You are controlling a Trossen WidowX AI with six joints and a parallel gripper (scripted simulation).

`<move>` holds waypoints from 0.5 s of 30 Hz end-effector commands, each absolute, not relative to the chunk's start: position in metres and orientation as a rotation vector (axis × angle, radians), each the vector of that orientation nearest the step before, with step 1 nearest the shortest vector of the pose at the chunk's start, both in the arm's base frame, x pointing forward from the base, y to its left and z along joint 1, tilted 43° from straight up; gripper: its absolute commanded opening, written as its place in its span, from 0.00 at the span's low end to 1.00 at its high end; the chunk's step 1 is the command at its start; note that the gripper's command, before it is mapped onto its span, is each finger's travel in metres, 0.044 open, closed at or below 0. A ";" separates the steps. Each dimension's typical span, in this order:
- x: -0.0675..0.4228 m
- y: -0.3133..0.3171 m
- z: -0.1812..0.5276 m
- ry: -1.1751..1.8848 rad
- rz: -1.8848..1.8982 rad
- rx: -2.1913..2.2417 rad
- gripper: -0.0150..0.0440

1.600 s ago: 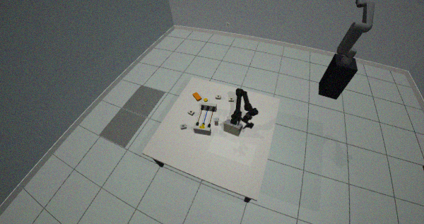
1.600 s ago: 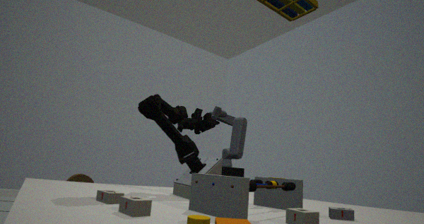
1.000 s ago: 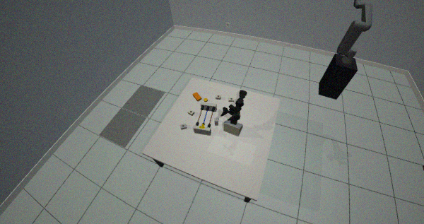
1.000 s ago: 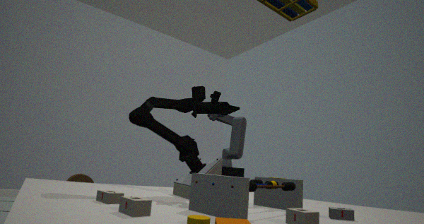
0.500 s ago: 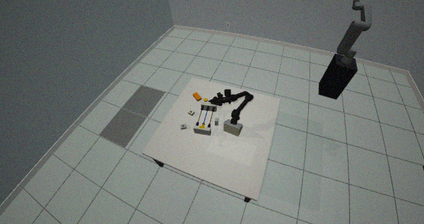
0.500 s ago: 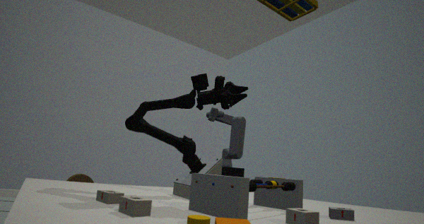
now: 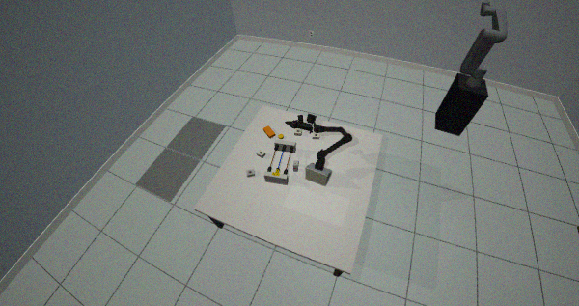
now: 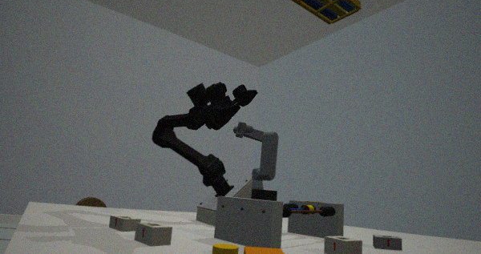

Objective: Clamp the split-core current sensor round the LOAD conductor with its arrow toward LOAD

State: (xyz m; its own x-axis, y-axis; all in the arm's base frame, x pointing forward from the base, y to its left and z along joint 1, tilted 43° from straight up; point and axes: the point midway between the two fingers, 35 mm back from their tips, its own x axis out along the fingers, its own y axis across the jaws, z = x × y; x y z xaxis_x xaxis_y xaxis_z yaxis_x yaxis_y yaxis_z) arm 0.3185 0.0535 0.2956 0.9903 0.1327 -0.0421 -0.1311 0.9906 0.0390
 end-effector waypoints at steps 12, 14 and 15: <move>0.351 0.032 0.260 0.235 0.032 0.014 1.00; 0.361 0.049 0.231 0.360 0.042 -0.001 1.00; 0.364 0.057 0.216 0.422 0.047 -0.014 1.00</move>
